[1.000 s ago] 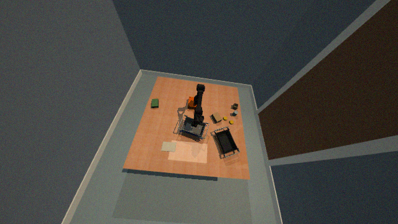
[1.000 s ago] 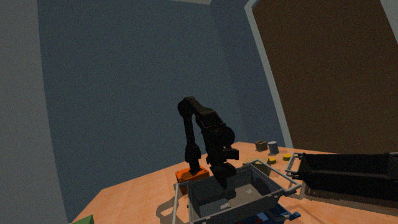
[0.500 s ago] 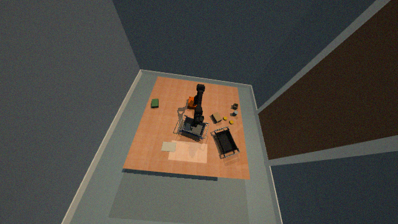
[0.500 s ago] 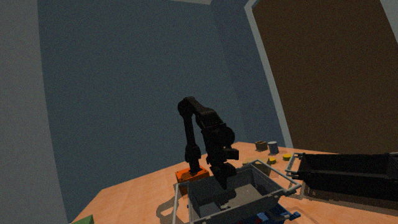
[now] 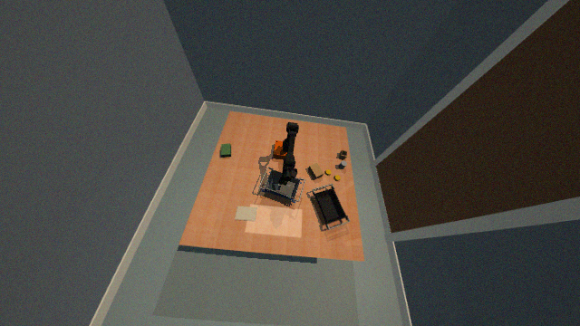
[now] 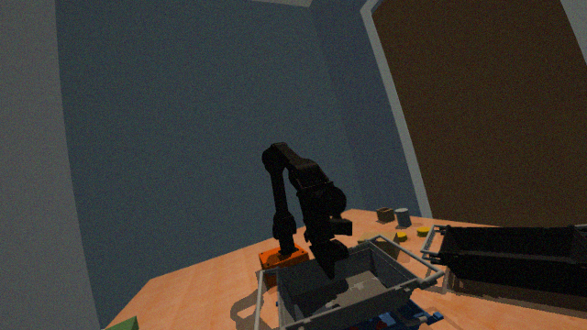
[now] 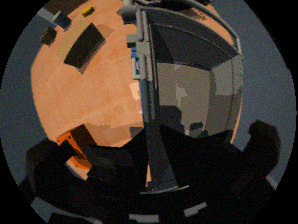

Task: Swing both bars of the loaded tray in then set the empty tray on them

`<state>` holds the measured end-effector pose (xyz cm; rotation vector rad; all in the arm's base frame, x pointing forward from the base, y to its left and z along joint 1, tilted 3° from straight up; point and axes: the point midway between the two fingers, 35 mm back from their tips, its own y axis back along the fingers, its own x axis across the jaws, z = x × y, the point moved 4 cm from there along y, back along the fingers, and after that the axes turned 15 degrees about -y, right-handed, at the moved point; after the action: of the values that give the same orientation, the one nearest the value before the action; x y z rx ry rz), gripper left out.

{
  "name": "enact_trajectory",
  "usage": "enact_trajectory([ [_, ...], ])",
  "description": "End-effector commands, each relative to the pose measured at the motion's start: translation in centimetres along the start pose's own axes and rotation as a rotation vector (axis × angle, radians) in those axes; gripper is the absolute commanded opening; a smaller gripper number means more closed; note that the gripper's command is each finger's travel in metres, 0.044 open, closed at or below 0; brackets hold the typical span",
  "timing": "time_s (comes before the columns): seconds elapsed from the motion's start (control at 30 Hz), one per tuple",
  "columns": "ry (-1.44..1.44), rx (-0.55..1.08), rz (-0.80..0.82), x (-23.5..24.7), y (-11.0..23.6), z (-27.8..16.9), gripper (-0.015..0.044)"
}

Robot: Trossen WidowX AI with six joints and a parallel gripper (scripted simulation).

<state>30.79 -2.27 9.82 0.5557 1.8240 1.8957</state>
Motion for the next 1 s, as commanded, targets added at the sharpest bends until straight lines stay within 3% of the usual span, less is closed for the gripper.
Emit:
enact_trajectory([
  [0.0,-0.001,0.009,0.035,0.48,-0.73,-0.15,0.0000],
  [0.13,-0.001,0.009,0.035,0.48,-0.73,-0.15,0.0000],
  [0.97,-0.001,0.009,0.035,0.48,-0.73,-0.15,0.0367],
])
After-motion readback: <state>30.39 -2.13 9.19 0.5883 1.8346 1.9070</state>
